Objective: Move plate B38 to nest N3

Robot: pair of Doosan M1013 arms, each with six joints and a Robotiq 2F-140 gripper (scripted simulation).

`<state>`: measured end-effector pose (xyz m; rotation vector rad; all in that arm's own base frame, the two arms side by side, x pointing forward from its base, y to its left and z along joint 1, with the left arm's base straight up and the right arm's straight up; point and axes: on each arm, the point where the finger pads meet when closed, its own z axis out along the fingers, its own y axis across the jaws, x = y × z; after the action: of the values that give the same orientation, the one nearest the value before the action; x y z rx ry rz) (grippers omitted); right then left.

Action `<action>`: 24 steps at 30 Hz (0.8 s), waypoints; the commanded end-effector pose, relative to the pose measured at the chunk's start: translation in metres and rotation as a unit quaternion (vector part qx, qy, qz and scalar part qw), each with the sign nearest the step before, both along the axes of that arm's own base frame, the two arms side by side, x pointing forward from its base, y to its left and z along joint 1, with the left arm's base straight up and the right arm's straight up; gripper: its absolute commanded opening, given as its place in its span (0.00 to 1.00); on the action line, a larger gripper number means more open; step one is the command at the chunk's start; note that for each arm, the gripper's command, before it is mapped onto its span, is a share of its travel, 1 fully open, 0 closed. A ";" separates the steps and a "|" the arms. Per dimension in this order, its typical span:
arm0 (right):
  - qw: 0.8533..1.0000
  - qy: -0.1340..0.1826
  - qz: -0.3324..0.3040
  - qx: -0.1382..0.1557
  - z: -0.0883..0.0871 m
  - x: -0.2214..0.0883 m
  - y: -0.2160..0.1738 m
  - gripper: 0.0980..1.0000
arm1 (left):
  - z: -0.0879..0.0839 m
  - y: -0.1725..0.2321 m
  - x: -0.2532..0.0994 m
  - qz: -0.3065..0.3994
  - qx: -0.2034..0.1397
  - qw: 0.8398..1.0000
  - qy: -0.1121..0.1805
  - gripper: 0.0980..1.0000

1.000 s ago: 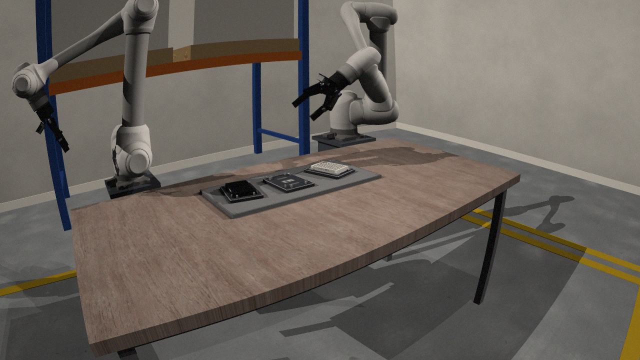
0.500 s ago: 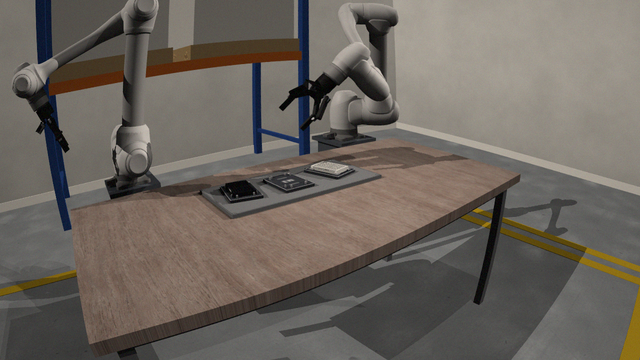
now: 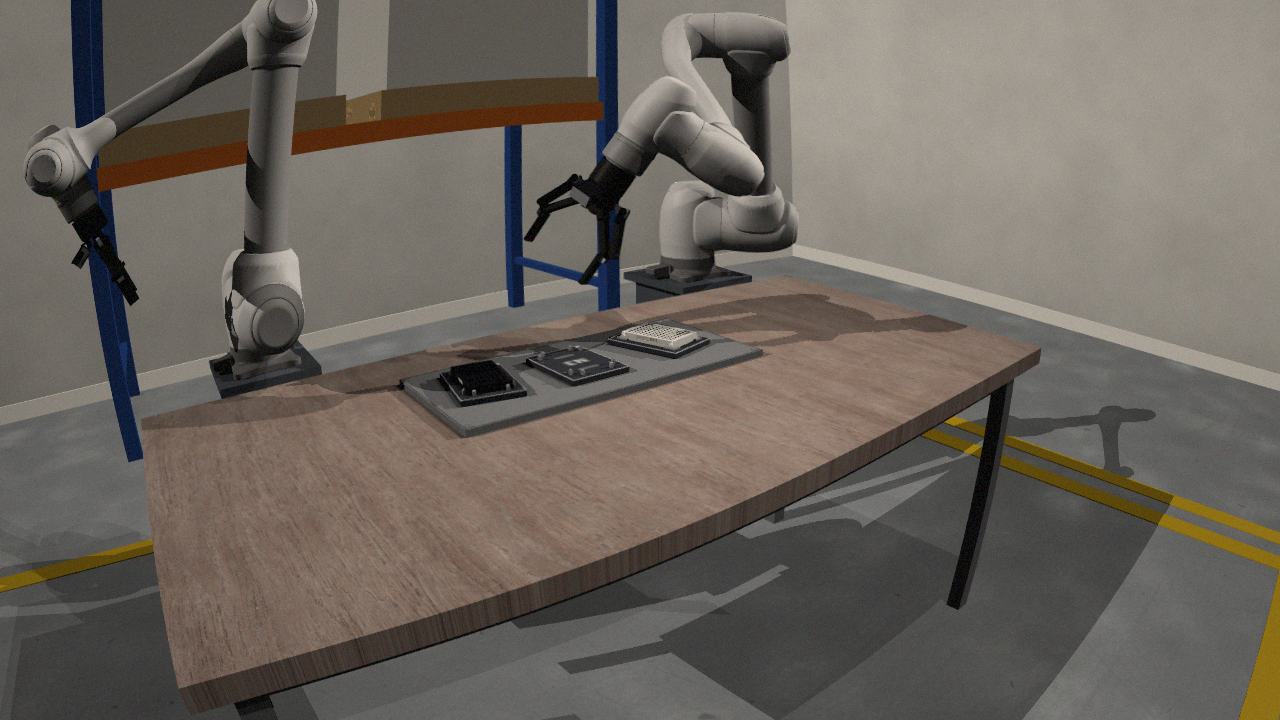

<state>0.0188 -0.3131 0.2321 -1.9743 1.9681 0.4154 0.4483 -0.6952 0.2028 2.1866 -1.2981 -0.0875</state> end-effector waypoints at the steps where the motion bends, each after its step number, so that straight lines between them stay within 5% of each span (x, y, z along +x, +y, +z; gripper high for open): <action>1: 1.000 0.000 0.000 0.000 0.000 0.000 0.000 1.00 | -0.008 -0.019 0.005 0.025 0.045 0.999 0.010 1.00; 11: 1.000 0.000 0.000 0.000 0.000 0.000 0.000 1.00 | -0.034 -0.068 0.017 0.107 0.141 0.984 0.016 1.00; 24: 1.000 0.000 0.000 0.000 0.000 0.000 0.000 1.00 | -0.069 -0.136 0.031 0.246 0.242 0.938 -0.010 1.00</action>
<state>0.0188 -0.3131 0.2321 -1.9743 1.9681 0.4154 0.4756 -0.8175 0.1383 2.8061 -0.8207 -0.2175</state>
